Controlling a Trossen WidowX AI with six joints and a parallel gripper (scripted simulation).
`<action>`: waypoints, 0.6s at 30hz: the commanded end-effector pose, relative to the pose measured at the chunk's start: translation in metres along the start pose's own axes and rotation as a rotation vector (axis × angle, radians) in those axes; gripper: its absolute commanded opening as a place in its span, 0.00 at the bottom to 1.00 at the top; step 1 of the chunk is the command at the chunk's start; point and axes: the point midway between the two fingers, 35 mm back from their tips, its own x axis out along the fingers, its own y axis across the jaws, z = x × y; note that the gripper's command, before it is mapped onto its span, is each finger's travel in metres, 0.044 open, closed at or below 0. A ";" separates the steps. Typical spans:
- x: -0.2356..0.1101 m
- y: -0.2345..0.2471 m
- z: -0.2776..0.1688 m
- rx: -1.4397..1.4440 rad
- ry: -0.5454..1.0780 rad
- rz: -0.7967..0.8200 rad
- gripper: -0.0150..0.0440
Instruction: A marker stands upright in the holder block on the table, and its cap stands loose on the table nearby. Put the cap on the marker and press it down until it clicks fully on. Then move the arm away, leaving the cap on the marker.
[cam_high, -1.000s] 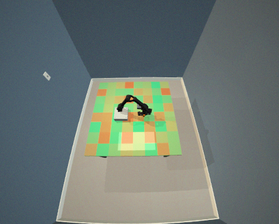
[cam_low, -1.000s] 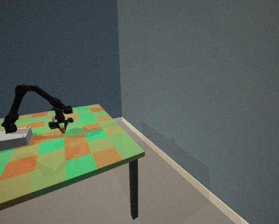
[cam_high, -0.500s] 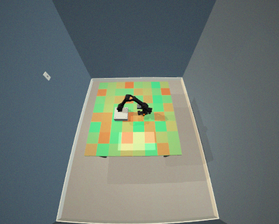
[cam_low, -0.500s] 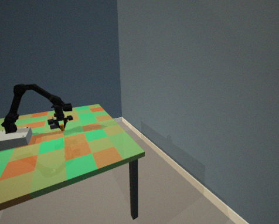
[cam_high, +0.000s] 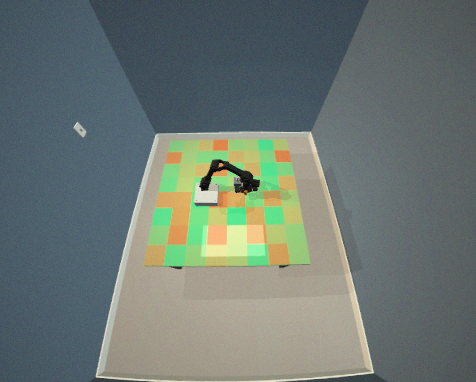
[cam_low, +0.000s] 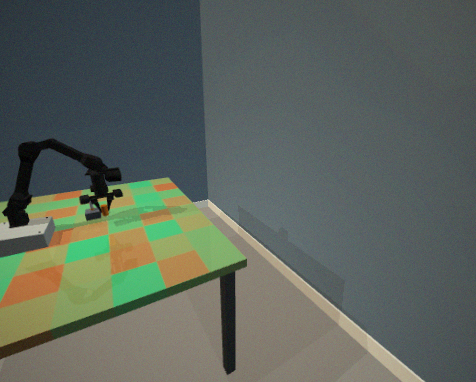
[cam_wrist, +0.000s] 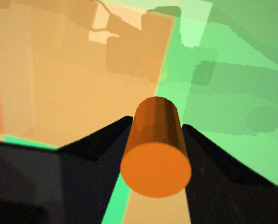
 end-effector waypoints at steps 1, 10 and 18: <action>-0.007 0.001 0.015 -0.001 0.003 -0.001 0.25; -0.020 0.006 0.052 -0.001 -0.001 0.000 0.25; -0.031 0.014 0.082 0.000 -0.004 0.001 0.25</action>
